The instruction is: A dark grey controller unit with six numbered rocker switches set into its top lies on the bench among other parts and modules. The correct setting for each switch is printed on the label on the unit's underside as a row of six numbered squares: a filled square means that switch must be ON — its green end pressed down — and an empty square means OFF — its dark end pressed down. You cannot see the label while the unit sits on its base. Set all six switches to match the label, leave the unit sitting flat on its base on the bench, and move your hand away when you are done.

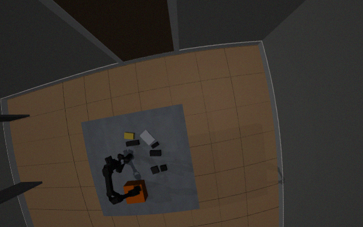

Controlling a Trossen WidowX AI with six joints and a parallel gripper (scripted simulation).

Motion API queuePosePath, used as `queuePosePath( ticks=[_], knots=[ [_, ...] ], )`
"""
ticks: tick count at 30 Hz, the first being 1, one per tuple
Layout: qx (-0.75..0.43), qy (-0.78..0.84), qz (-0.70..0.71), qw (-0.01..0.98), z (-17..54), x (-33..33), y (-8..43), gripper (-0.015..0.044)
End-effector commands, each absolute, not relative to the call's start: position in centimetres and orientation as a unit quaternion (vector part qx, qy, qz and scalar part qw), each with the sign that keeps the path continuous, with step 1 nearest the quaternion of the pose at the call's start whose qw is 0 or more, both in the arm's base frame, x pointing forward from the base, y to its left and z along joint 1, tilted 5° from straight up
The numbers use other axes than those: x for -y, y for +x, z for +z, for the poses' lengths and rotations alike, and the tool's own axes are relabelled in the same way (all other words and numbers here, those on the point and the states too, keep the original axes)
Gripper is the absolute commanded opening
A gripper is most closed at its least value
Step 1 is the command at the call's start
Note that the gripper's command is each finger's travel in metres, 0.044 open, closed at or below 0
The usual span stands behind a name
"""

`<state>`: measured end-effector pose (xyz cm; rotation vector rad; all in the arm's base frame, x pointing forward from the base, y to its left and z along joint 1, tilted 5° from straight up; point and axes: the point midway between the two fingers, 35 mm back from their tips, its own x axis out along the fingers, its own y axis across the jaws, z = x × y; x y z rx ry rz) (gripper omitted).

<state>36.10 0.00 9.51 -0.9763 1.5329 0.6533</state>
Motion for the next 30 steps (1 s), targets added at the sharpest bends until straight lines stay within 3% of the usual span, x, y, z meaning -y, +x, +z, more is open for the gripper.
queuePosePath(
  ticks=[1, 30],
  knots=[
    [-0.649, -0.411, 0.283, 0.574, 9.1, -0.5, 36.5, 0.0336],
    [-0.629, -0.401, 0.297, 0.596, 8.9, -2.4, 37.6, 0.0336]
  ],
)
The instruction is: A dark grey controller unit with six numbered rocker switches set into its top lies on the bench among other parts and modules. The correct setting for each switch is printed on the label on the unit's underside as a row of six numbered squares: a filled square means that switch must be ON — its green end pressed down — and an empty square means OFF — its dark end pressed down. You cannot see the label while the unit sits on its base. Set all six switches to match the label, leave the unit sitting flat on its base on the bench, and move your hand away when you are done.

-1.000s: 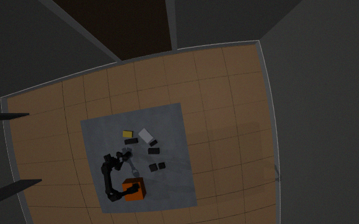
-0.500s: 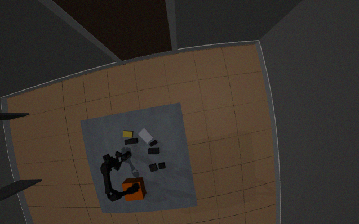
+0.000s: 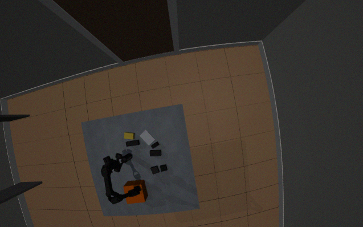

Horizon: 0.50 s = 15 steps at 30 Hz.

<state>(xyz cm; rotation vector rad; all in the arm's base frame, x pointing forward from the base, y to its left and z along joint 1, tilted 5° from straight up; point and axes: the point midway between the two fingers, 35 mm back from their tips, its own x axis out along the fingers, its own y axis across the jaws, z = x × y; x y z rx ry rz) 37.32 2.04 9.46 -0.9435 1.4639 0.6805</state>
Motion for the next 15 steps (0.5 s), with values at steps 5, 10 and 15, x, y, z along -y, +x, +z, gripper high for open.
queuePosePath(
  ticks=[5, 10, 15],
  knots=[
    [-0.626, -0.399, 0.299, 0.6, 8.86, -2.72, 37.77, 0.0336],
    [-0.622, -0.397, 0.302, 0.603, 8.79, -3.04, 37.96, 0.0336],
    [-0.619, -0.395, 0.304, 0.607, 8.71, -3.35, 38.15, 0.0336]
  ],
)
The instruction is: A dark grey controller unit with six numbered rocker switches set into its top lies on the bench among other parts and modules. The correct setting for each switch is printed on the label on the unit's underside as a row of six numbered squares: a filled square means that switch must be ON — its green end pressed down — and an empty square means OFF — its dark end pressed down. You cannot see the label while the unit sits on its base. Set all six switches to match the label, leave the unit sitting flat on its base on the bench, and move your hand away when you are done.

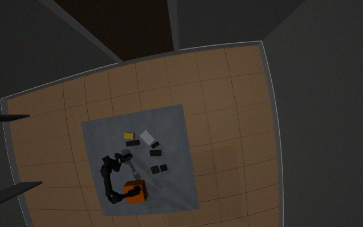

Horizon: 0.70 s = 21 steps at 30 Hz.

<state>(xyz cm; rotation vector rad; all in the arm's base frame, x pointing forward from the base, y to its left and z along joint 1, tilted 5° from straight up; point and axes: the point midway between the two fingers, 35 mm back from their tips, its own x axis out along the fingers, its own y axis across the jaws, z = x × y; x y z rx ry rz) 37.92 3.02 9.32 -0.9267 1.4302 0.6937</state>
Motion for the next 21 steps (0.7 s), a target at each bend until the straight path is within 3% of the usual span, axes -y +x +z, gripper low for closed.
queuePosePath(
  ticks=[1, 21],
  knots=[
    [-0.618, -0.395, 0.304, 0.608, 8.7, -3.4, 38.2, 0.0336],
    [-0.604, -0.388, 0.313, 0.622, 8.3, -4.6, 39.0, 0.0337]
  ],
)
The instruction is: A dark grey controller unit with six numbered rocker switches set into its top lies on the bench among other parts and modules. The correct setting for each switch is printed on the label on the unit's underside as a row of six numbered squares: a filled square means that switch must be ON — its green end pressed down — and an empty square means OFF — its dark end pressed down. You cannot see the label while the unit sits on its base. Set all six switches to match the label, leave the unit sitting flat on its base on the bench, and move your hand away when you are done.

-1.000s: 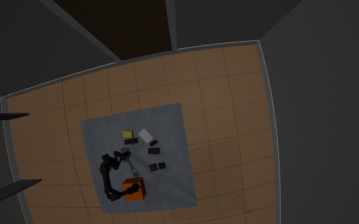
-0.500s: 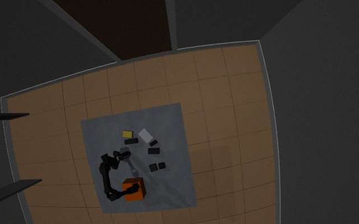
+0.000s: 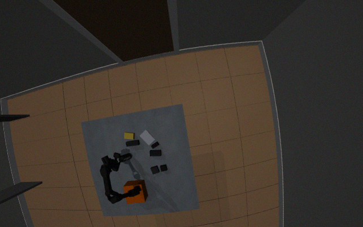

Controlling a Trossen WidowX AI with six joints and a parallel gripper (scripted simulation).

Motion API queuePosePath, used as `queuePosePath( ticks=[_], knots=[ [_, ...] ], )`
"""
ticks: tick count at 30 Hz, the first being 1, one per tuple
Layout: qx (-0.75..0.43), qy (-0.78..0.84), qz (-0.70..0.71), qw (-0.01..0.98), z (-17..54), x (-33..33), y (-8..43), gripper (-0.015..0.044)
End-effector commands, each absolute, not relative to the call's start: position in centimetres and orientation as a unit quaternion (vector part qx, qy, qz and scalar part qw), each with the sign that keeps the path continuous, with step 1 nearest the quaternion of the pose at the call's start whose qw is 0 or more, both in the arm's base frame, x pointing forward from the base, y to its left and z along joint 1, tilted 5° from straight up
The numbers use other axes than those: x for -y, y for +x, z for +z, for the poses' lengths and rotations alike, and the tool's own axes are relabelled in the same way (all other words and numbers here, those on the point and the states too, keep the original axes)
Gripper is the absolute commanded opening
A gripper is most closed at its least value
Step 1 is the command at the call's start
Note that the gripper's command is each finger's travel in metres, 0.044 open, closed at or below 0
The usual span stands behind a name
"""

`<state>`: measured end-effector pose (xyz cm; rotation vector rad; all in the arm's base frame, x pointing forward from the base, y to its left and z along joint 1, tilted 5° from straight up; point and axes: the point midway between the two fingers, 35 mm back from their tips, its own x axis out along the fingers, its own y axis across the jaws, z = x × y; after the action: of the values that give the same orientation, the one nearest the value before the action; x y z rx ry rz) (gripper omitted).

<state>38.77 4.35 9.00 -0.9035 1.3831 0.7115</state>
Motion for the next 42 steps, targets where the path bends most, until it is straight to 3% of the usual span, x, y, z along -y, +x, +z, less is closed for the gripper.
queuePosePath(
  ticks=[1, 42],
  knots=[
    [-0.603, -0.387, 0.314, 0.623, 8.3, -4.7, 39.0, 0.0338],
    [-0.595, -0.383, 0.319, 0.63, 7.0, -7.2, 40.6, 0.0337]
  ],
)
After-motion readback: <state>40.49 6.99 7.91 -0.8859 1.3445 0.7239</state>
